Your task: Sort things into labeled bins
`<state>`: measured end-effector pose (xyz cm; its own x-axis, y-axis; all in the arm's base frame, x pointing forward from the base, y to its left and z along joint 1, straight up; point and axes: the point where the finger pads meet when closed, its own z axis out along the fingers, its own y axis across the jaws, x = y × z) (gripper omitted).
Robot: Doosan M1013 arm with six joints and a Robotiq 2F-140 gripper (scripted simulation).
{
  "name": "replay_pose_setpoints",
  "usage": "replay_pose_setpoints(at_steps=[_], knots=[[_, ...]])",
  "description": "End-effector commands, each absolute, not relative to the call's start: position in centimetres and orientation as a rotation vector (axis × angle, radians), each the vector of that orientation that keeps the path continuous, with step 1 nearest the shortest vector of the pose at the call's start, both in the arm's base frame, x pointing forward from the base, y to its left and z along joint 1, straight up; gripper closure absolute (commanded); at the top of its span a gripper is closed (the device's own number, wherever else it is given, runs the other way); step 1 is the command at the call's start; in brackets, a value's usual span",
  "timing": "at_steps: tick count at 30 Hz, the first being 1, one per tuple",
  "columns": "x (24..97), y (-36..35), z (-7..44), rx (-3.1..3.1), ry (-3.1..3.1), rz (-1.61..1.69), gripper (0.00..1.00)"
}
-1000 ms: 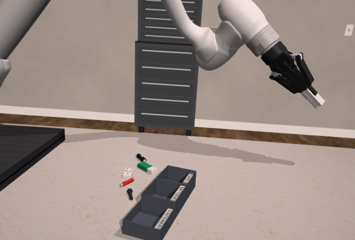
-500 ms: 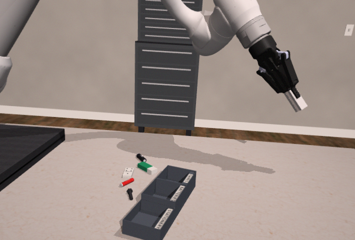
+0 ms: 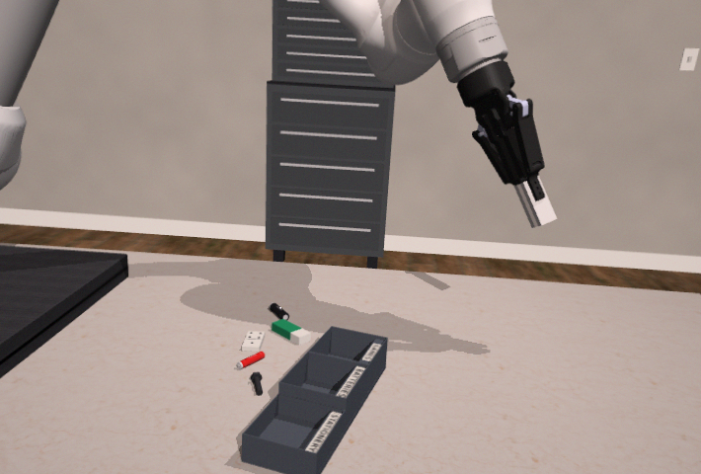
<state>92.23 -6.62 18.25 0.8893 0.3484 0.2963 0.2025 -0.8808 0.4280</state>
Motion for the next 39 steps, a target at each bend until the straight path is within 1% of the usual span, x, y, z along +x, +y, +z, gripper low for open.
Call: replay_pose_setpoints(at_steps=[1,12,16,22,25,30,33,35,39], knots=[[90.5,-7.4,18.2,2.686,0.382,0.497,0.95],[82.7,-9.4,18.0,2.764,0.282,0.415,0.95],[81.9,-9.5,17.9,2.799,0.239,0.379,0.95],[77.1,-10.0,17.8,2.842,0.184,0.332,0.95],[75.4,-10.0,17.7,2.91,0.097,0.258,0.95],[71.5,-10.1,17.6,2.917,0.087,0.249,0.95],[71.5,-10.1,17.6,2.917,0.087,0.249,0.95],[69.9,-9.9,17.6,2.985,0.0,0.175,0.95],[66.6,-9.6,17.5,2.992,-0.01,0.166,0.95]])
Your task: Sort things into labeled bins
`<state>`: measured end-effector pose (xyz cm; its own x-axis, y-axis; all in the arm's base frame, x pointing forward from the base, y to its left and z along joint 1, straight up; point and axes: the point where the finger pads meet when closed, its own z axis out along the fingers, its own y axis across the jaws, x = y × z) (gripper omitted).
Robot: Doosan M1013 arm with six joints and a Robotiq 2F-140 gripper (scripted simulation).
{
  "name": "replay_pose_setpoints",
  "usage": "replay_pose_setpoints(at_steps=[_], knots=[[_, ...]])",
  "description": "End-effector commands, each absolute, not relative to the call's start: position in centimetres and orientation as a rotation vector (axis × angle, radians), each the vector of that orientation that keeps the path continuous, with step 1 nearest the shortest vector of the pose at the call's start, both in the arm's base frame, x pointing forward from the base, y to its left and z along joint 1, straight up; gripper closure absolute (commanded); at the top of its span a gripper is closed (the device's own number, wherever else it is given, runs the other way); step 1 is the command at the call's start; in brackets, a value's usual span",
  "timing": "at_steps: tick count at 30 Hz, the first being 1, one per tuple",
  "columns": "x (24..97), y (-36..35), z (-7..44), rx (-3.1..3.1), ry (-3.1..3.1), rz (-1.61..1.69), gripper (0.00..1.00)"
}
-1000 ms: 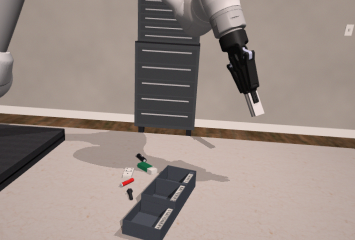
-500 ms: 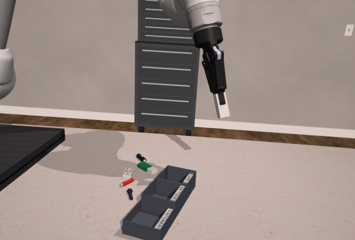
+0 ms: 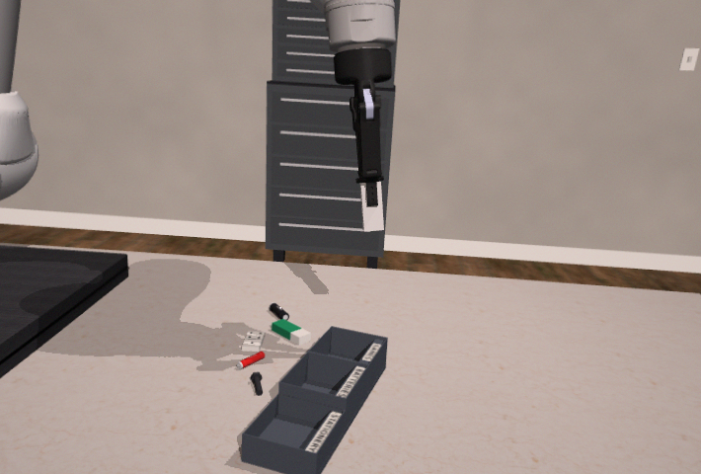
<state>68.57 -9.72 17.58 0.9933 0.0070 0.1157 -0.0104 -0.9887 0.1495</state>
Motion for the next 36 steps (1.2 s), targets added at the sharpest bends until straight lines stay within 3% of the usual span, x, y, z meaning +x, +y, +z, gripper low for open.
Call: replay_pose_setpoints(at_steps=[1,18,29,36], knots=[[66.0,-9.6,17.5,2.992,-0.01,0.166,0.95],[55.5,-7.1,17.5,3.139,-0.199,0.002,0.95],[55.5,-7.1,17.5,3.139,-0.199,0.002,0.95],[56.3,-12.4,15.2,3.068,-0.697,0.001,0.95]])
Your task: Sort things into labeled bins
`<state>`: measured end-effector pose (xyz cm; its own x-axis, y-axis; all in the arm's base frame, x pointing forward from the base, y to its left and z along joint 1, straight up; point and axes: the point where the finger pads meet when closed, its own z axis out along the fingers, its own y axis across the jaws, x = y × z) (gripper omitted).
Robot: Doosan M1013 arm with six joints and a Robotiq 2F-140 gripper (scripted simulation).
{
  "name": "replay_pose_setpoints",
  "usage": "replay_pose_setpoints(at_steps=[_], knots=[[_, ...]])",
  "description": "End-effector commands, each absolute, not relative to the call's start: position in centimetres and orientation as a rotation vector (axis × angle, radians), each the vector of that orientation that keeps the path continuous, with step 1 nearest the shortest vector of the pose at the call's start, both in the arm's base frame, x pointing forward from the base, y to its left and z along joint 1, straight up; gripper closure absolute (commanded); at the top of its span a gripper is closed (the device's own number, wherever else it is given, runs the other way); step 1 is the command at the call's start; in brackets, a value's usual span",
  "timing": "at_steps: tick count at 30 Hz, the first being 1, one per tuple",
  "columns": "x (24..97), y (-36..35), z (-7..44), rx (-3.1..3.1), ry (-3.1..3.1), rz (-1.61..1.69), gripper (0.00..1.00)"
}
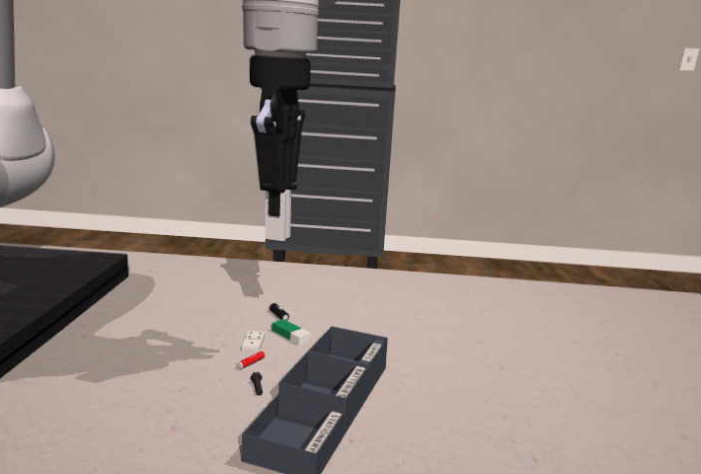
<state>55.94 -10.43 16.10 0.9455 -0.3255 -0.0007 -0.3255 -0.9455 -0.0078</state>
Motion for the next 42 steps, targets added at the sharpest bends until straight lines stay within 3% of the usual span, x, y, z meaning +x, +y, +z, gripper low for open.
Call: replay_pose_setpoints(at_steps=[1,31,42], knots=[[56.4,-13.2,14.9,-3.044,0.759,-0.001,0.95],[59.2,-32.8,6.4,-3.04,0.775,-0.001,0.95],[59.2,-32.8,4.8,-3.04,0.775,-0.001,0.95]])
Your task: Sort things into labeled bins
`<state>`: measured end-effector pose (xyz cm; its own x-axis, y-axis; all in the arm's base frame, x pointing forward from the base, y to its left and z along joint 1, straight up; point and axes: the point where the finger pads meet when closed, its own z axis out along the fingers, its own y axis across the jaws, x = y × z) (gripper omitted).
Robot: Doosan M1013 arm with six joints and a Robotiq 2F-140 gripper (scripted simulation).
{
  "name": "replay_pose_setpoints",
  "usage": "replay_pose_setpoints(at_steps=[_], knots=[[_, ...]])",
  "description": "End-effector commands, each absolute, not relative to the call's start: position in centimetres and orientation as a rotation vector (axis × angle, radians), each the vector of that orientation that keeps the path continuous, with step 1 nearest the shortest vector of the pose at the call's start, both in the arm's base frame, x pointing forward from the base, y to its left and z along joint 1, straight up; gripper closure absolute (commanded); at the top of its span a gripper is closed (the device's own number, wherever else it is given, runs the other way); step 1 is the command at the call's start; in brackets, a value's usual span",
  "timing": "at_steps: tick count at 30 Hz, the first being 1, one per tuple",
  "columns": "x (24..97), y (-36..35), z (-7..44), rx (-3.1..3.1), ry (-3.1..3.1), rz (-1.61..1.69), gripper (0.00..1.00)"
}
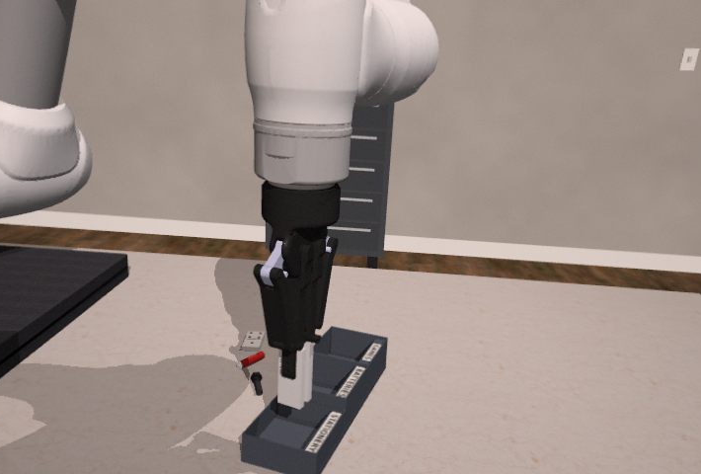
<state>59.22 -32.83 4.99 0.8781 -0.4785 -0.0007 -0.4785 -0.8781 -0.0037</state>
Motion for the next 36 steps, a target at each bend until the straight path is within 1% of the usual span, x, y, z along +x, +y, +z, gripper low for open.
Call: replay_pose_setpoints(at_steps=[1,16,36], knots=[[59.2,-32.8,4.8,-3.04,0.775,-0.001,0.95],[59.2,-32.8,0.8,-3.04,0.775,-0.001,0.95],[59.2,-32.8,0.4,-3.04,0.775,-0.001,0.95]])
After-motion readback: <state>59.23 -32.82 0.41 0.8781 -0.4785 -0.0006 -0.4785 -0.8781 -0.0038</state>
